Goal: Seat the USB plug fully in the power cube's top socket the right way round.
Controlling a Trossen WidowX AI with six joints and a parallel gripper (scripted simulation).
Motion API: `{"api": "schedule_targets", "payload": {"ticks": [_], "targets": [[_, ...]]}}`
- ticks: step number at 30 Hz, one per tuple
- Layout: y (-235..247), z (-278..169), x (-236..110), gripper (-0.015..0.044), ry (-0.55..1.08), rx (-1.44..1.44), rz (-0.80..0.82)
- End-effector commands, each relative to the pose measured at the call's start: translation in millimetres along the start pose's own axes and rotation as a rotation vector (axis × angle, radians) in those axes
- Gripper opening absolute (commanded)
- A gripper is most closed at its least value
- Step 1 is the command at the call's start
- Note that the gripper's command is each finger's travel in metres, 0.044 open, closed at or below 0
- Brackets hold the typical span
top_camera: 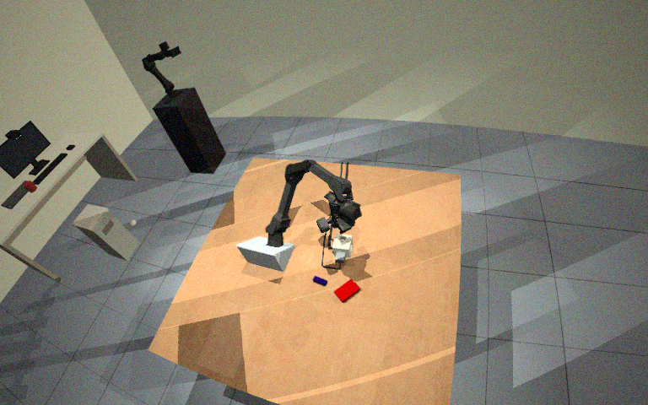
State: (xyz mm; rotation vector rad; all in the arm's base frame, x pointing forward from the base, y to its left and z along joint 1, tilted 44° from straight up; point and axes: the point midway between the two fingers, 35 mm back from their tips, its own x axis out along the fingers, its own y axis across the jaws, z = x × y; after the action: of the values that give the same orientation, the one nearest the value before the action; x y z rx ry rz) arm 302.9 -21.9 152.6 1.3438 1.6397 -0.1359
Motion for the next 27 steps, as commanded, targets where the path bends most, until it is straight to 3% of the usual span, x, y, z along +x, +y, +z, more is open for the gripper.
{"api": "schedule_targets", "payload": {"ticks": [1, 19, 27], "targets": [[0.0, 0.2, 0.0, 0.0, -0.001, 0.083, 0.0], [0.0, 0.2, 0.0, 0.0, -0.001, 0.55, 0.0], [0.0, 0.2, 0.0, 0.0, -0.001, 0.568, 0.0]]}}
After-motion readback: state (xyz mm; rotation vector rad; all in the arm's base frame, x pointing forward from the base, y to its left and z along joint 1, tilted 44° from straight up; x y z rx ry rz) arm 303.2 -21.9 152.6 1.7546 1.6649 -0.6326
